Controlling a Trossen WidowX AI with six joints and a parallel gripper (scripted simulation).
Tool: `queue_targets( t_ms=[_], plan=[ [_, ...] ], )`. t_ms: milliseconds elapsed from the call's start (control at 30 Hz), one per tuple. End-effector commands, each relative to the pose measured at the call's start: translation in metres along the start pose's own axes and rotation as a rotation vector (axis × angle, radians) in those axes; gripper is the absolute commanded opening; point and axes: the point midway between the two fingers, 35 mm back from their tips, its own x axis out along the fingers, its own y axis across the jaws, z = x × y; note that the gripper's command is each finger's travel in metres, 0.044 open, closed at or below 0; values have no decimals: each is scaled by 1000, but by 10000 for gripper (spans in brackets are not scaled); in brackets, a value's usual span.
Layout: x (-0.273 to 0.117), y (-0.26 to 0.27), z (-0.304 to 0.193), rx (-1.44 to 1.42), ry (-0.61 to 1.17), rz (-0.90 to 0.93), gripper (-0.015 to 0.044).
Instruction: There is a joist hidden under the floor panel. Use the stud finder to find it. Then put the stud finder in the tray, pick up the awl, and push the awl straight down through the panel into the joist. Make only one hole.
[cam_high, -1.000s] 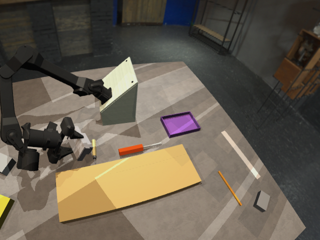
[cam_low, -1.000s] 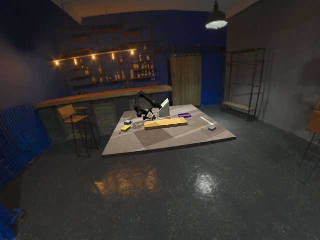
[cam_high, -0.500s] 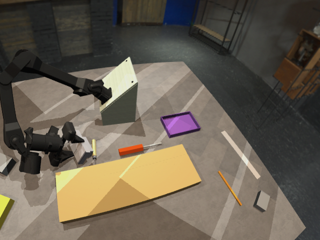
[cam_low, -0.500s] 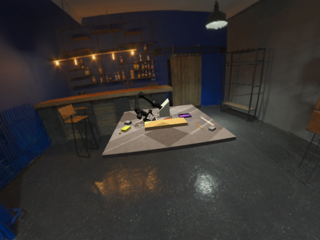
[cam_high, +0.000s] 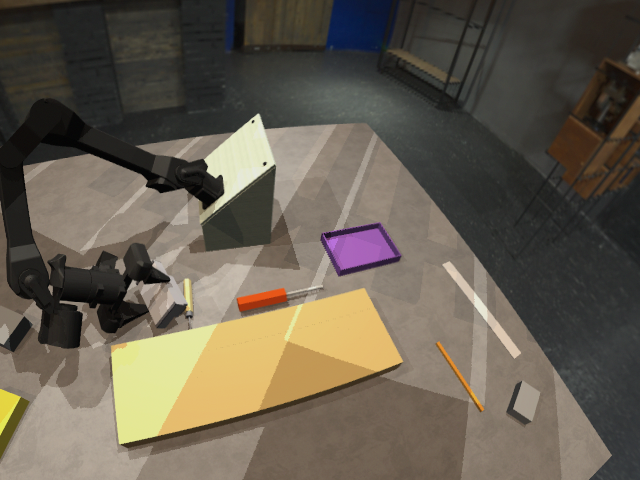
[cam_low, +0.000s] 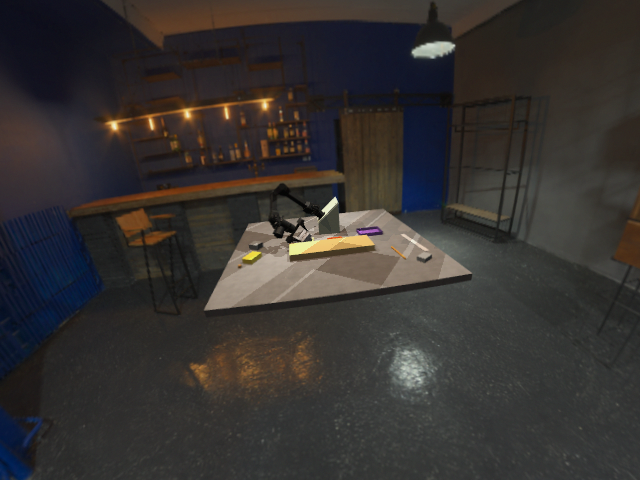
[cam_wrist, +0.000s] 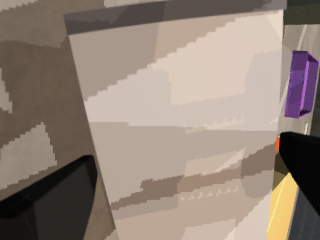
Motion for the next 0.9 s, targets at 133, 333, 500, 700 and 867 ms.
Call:
queue_targets(
  t_ms=[133, 333, 500, 700, 867],
  plan=[
    [-7, 0, 0, 1, 2, 0, 440],
    [-15, 0, -1, 1, 2, 1, 440],
    [-22, 1, 0, 1, 3, 2, 440],
    [-36, -2, -2, 1, 11, 13, 440],
    [-96, -28, -6, 1, 79, 78, 440]
  ],
)
